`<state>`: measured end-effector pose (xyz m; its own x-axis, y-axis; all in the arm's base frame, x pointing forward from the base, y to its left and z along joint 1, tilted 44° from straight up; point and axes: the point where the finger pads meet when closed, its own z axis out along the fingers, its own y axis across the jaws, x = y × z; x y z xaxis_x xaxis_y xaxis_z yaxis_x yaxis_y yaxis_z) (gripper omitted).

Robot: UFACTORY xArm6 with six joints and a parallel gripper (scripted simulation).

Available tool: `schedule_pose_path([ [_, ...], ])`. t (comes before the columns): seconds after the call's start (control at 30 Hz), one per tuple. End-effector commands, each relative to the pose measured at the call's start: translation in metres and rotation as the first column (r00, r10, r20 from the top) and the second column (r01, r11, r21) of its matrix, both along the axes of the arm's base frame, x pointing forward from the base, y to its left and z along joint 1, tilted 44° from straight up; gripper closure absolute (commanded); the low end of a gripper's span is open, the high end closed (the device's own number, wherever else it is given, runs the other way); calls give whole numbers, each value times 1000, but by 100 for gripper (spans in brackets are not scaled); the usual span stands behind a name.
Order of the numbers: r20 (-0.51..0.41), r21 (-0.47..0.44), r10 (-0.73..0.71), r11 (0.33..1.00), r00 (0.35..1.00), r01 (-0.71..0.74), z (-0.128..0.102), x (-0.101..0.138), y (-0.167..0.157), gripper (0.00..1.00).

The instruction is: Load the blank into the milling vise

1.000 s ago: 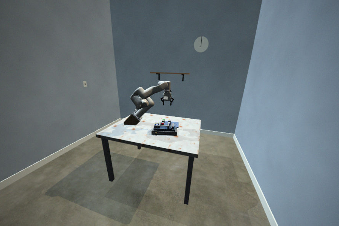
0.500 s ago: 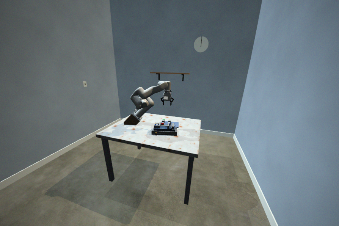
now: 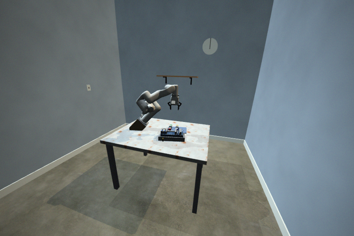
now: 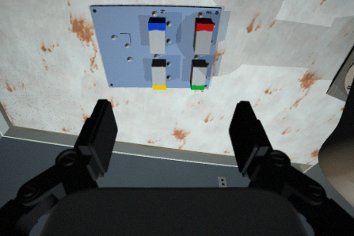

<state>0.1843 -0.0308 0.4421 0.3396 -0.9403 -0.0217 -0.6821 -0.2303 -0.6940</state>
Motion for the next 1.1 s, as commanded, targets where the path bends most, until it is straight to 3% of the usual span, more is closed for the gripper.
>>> schedule_pose_path([
  [0.0, 0, -1, -1, 1000, 1000, 1, 0, -7, 15, 0],
  [0.23, 0, -1, -1, 1000, 1000, 1, -2, -23, 54, 0],
  [0.47, 0, -1, -1, 1000, 1000, 1, -2, -23, 54, 0],
  [0.8, 1, 0, -1, 1000, 1000, 1, -4, -46, 106, 0],
  [1.03, 1, 0, -1, 1000, 1000, 1, -4, -46, 106, 0],
  [1.07, -59, 48, 56, 997, 997, -53, -3, -44, 104, 0],
])
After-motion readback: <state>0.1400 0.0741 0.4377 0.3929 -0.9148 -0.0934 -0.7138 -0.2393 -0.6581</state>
